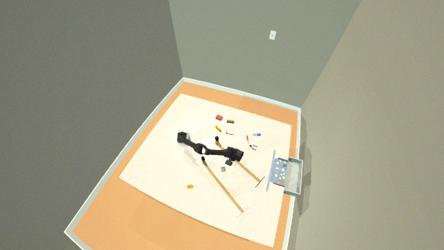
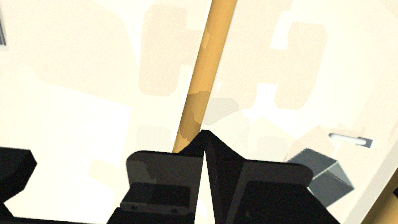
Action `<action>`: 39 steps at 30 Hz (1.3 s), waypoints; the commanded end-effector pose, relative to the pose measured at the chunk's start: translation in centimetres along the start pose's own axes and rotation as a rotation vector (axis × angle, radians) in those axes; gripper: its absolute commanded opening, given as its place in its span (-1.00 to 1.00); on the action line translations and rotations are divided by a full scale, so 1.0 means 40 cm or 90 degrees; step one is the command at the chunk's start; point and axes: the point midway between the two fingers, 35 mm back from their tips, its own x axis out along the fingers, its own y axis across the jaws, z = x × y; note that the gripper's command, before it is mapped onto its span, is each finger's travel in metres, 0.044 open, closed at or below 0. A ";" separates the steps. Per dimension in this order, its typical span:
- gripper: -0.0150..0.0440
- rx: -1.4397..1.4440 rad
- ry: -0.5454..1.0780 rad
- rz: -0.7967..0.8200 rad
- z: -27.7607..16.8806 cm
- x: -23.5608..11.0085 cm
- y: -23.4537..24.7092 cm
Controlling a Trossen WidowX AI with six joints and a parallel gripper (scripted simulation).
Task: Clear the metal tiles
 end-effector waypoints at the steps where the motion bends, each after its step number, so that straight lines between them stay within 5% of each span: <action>1: -0.49 0.010 -0.007 0.001 0.010 -0.030 0.001; 39: -0.49 -0.025 -0.091 0.020 0.059 -0.297 -0.064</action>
